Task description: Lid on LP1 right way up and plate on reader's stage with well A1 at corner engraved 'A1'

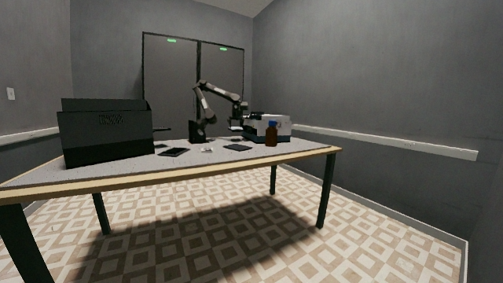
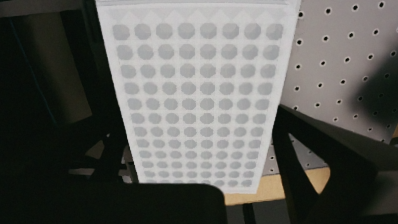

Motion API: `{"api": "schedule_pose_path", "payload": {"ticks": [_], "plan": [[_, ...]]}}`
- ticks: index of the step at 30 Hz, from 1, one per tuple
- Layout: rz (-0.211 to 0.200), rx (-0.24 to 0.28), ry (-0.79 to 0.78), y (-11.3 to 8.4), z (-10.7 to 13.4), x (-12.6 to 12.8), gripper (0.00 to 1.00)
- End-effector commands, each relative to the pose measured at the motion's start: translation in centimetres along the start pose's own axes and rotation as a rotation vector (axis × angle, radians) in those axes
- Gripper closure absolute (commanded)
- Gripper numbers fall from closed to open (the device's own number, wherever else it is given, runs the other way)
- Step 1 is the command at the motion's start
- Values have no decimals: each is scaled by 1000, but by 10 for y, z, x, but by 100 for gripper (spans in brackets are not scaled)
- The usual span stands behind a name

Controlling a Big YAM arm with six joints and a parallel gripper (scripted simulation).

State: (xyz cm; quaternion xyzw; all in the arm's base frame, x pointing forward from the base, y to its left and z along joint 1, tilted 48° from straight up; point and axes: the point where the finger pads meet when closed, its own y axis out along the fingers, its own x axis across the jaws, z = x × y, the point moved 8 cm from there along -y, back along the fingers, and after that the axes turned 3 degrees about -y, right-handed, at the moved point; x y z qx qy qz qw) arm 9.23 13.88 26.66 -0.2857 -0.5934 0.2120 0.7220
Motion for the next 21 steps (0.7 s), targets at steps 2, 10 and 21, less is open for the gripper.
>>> {"api": "schedule_pose_path", "payload": {"ticks": [2,10,21], "plan": [[-40,-13,-48,-15,2,18,14],[-65,-10,-76,-18,6,25,14],[-30,-12,-33,-17,0,18,14]]}}
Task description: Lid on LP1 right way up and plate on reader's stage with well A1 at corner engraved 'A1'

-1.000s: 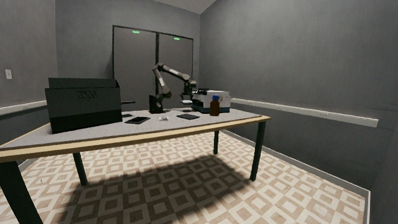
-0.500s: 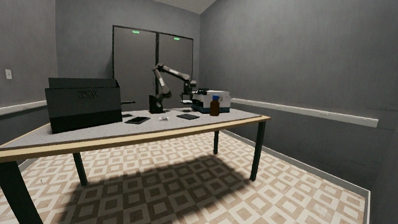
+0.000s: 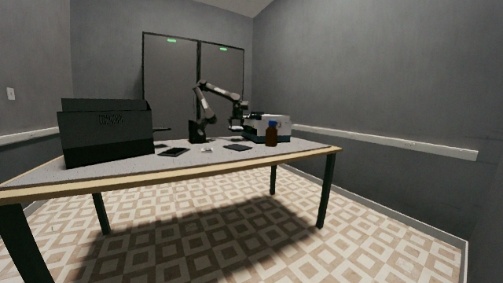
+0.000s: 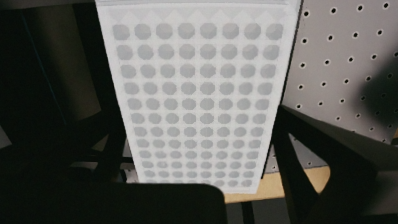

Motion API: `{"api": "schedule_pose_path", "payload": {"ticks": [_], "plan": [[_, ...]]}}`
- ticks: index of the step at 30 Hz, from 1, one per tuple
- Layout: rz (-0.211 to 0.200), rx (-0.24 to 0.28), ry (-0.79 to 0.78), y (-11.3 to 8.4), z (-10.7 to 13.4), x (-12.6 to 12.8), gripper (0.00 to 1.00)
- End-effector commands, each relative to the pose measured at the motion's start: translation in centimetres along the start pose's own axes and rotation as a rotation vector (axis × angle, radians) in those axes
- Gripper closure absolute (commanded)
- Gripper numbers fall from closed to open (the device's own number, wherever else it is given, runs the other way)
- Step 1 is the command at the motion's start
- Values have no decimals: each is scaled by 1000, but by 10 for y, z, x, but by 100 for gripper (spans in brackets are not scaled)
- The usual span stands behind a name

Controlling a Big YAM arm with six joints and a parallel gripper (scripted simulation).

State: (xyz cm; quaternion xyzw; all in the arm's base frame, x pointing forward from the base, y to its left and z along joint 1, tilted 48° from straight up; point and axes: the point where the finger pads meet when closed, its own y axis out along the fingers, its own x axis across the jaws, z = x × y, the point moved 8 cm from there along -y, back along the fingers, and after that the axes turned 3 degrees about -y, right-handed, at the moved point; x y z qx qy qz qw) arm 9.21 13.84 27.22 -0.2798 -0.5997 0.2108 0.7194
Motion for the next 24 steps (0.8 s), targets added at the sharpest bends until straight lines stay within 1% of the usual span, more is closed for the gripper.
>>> {"api": "schedule_pose_path", "payload": {"ticks": [1,4,13,20,23,24], "plan": [[-22,-16,-23,-15,0,14,14],[-32,-20,-32,-18,1,15,14],[-42,-25,-42,-25,2,18,14],[-27,-18,-34,-25,1,14,14],[-26,-18,-35,-26,1,14,14],[-32,-18,-38,-27,2,16,14]]}}
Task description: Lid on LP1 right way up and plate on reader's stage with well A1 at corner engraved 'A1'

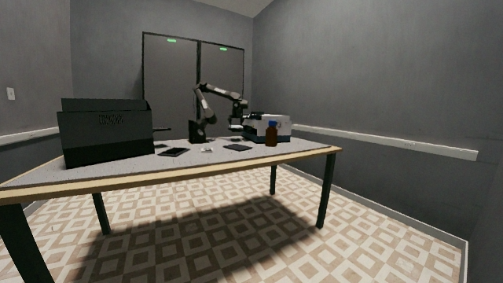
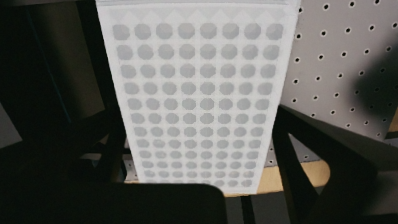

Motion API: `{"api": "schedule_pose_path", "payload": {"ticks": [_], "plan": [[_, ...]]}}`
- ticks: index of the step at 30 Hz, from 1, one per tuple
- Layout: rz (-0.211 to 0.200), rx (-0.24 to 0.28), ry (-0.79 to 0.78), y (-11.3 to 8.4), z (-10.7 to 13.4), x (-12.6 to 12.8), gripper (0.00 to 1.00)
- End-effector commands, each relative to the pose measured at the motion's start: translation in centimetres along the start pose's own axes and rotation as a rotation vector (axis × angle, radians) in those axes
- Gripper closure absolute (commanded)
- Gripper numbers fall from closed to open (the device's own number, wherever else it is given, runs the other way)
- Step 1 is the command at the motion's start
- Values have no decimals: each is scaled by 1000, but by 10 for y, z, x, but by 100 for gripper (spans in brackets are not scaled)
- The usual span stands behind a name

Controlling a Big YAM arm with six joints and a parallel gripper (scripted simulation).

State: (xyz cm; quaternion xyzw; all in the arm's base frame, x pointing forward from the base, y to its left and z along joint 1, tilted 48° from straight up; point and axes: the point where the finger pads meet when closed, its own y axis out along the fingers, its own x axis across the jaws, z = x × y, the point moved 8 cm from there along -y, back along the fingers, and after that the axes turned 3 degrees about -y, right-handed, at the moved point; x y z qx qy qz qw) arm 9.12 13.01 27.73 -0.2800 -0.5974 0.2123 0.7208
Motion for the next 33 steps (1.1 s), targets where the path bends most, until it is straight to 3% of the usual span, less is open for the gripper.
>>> {"api": "schedule_pose_path", "payload": {"ticks": [1,33], "plan": [[-36,-24,-43,-17,2,18,14],[-35,-22,-45,-24,2,21,14]]}}
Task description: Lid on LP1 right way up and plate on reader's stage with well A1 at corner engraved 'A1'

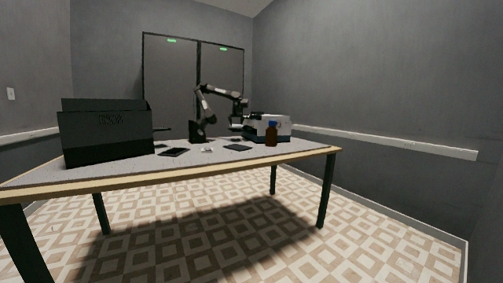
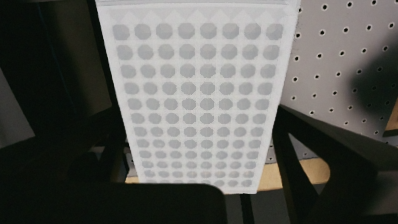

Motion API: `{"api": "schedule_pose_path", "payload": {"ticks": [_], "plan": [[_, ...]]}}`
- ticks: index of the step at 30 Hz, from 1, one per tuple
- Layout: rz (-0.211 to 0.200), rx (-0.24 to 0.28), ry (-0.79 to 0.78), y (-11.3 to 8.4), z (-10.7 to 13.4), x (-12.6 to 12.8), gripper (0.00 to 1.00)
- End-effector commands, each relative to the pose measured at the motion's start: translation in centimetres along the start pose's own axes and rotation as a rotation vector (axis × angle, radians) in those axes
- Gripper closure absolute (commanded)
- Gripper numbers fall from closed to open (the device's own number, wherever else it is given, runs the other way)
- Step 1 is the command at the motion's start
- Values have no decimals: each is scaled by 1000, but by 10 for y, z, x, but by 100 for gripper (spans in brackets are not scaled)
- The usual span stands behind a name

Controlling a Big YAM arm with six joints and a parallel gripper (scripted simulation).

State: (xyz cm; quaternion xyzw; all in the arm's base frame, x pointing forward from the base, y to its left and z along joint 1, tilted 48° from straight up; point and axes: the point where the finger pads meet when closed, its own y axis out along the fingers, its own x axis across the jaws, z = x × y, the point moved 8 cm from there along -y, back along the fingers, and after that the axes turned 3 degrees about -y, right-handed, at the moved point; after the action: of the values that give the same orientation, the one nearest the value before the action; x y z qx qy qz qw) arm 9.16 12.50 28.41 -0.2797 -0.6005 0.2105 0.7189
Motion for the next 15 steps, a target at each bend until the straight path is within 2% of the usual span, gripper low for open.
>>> {"api": "schedule_pose_path", "payload": {"ticks": [1,13,15], "plan": [[-31,-20,-40,-17,2,18,14],[-40,-29,-47,-25,4,18,14],[-33,-62,-18,-25,-5,21,14]]}}
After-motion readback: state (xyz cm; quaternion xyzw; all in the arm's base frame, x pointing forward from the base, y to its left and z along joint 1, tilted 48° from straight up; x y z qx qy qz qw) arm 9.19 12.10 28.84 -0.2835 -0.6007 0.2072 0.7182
